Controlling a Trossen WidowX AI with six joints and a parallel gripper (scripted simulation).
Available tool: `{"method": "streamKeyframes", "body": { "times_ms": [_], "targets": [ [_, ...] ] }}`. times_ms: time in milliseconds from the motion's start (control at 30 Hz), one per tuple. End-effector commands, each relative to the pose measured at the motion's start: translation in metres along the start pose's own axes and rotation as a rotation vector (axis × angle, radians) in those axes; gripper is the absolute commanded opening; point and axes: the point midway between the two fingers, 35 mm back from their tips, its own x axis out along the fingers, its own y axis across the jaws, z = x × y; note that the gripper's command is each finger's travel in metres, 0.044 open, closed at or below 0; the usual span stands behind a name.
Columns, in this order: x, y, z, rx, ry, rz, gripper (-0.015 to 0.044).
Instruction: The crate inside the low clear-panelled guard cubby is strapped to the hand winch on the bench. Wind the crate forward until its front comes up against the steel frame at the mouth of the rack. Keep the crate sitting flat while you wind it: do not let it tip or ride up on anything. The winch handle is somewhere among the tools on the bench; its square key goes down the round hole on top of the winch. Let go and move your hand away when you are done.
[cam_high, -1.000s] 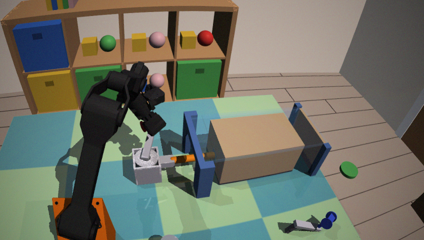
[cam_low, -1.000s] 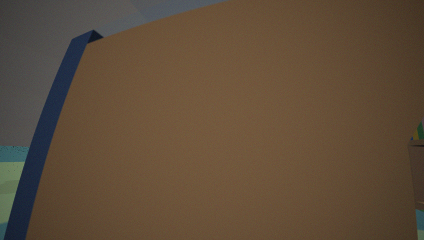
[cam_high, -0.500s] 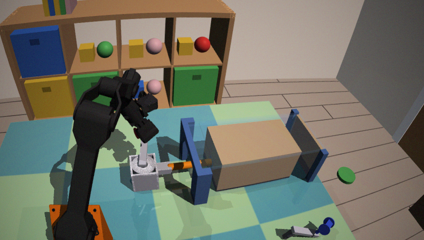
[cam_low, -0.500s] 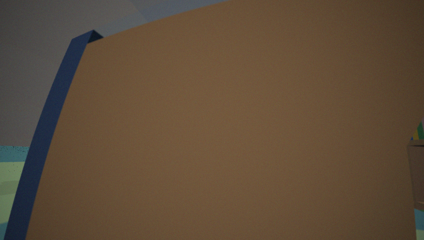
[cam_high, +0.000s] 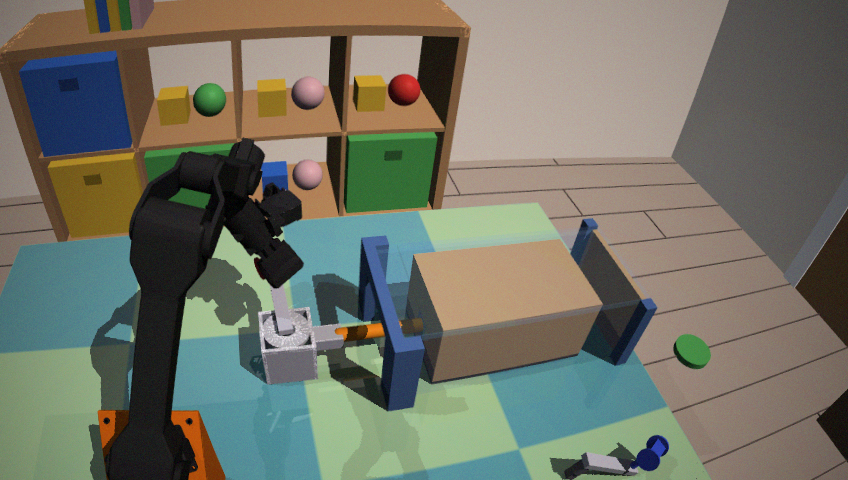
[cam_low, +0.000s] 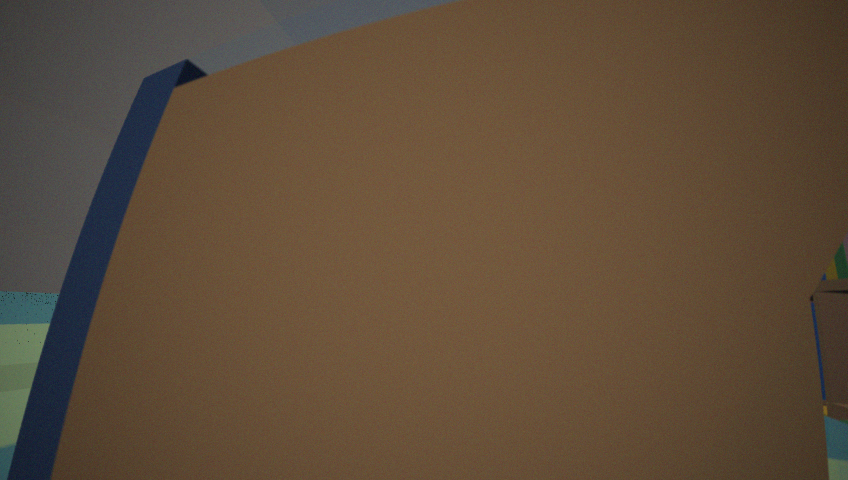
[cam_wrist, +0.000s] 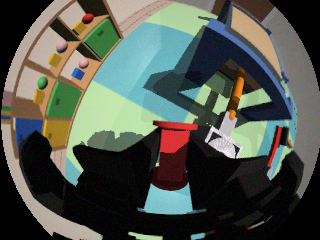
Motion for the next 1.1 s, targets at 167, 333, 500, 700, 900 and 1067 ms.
{"method": "streamKeyframes", "body": {
  "times_ms": [167,333,500,700,900,1067],
  "targets": [
    [-0.007,0.006,-0.022,-0.023,0.026,0.010,0.0000],
    [-0.010,0.007,-0.028,-0.024,0.027,0.010,0.0000],
    [-0.013,0.007,-0.033,-0.024,0.027,0.011,0.0000],
    [-0.016,0.006,-0.040,-0.024,0.028,0.011,0.0000],
    [-0.019,0.006,-0.047,-0.025,0.028,0.011,0.0000],
    [-0.022,0.004,-0.053,-0.025,0.028,0.011,0.0000]
  ]
}}
